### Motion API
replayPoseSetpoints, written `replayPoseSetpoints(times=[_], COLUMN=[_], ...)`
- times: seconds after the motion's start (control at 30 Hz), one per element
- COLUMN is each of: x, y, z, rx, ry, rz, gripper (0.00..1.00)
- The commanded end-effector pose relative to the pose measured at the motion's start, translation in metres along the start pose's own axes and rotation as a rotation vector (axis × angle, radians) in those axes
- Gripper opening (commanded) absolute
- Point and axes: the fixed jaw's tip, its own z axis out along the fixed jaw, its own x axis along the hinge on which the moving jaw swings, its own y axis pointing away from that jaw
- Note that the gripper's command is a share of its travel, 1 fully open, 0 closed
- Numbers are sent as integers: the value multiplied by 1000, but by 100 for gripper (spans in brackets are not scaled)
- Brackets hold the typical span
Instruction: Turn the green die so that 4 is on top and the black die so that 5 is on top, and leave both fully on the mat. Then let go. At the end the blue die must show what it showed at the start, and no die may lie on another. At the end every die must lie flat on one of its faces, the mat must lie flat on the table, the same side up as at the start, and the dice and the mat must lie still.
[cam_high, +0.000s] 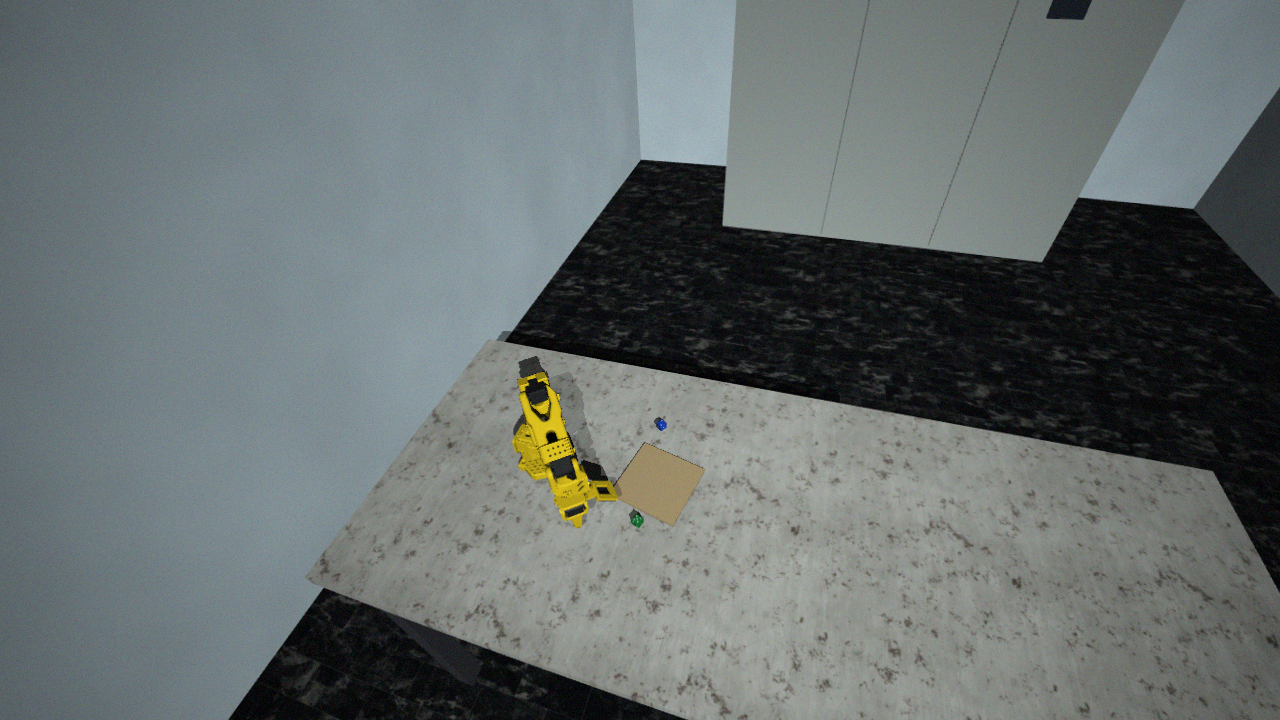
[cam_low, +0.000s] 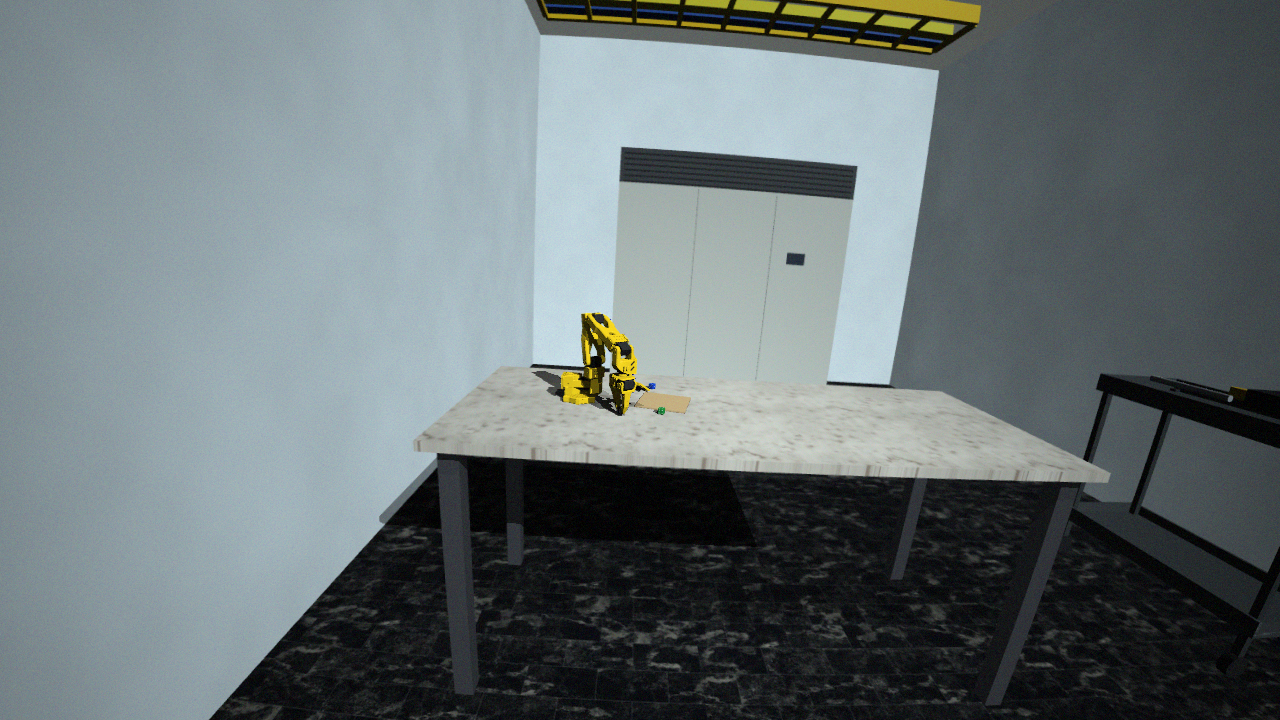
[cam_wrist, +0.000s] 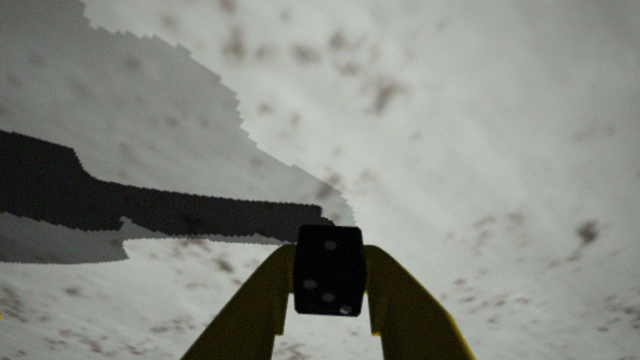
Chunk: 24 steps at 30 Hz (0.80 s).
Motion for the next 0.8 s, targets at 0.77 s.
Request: replayPoseSetpoints(times=[0.77], x=[1], y=[-3], z=[5], rx=[19], ry=[-1], rz=[1], gripper=[0])
